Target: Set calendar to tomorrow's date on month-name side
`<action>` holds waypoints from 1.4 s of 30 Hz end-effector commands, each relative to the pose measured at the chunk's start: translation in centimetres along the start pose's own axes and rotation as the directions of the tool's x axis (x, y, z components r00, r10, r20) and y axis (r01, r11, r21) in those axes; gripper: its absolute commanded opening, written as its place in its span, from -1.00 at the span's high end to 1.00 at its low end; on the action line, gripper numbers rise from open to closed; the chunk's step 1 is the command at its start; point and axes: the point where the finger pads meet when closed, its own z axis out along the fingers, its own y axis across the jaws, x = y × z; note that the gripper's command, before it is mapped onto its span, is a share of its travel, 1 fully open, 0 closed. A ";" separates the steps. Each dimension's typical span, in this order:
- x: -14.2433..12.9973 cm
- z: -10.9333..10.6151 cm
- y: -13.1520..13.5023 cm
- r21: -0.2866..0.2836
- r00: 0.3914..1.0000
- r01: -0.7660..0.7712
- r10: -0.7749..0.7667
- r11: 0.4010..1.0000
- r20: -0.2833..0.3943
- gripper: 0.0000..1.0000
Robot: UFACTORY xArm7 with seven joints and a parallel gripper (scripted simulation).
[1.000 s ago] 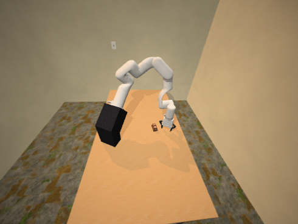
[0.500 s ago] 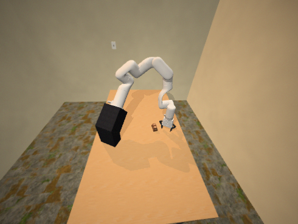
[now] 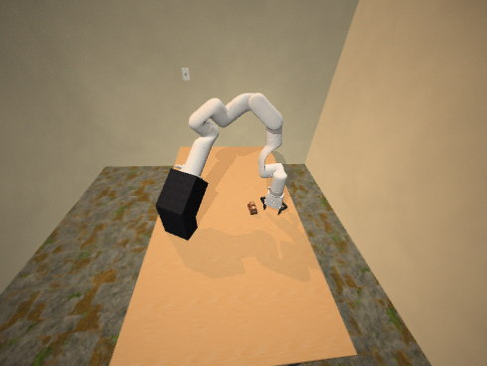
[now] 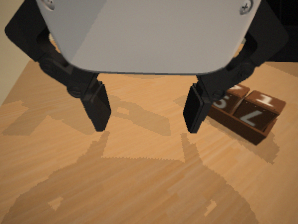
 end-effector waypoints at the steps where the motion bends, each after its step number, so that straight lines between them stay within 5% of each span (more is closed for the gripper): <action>1: -0.1 -0.1 0.2 -0.004 1.000 -0.001 0.001 1.000 0.001 -1.00; 10: -0.1 -0.4 0.2 -0.004 1.000 -0.001 0.001 1.000 0.001 -1.00; 25: -0.1 -4.0 0.2 -0.004 1.000 -0.001 0.001 1.000 0.001 -1.00; 42: -2.4 -4.1 0.0 -0.004 1.000 -0.001 0.001 1.000 0.001 -1.00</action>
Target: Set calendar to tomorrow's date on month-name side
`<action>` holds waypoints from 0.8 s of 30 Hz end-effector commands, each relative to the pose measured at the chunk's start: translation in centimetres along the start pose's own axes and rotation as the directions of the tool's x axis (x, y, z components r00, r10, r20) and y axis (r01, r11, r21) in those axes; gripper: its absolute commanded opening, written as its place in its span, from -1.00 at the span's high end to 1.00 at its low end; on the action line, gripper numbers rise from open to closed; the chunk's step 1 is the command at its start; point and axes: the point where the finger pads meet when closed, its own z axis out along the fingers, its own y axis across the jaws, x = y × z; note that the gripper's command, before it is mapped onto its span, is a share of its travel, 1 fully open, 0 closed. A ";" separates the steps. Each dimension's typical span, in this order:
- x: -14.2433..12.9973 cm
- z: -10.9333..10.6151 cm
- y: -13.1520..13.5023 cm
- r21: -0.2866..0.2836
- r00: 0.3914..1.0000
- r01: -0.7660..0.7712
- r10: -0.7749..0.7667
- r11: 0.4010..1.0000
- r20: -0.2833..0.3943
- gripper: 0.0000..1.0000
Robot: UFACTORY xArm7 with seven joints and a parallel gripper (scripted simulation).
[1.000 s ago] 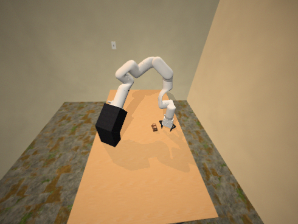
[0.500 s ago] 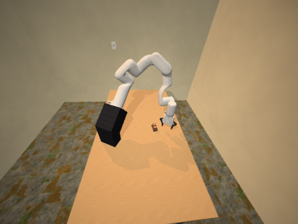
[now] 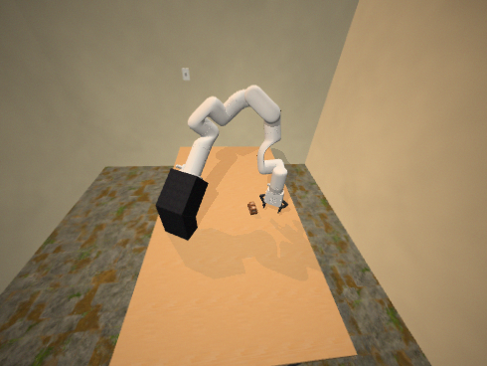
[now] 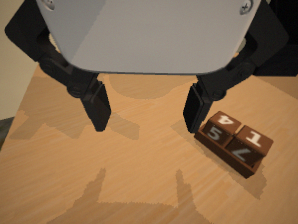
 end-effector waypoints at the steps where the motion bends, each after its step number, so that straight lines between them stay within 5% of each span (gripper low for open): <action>1: -0.4 -0.1 0.2 -0.004 1.000 0.000 0.000 1.000 0.001 -1.00; 15: -2.6 0.0 0.1 -0.004 1.000 0.000 0.000 1.000 0.001 -1.00; 24: -2.6 2.0 0.1 -0.004 1.000 0.000 0.000 1.000 0.001 -1.00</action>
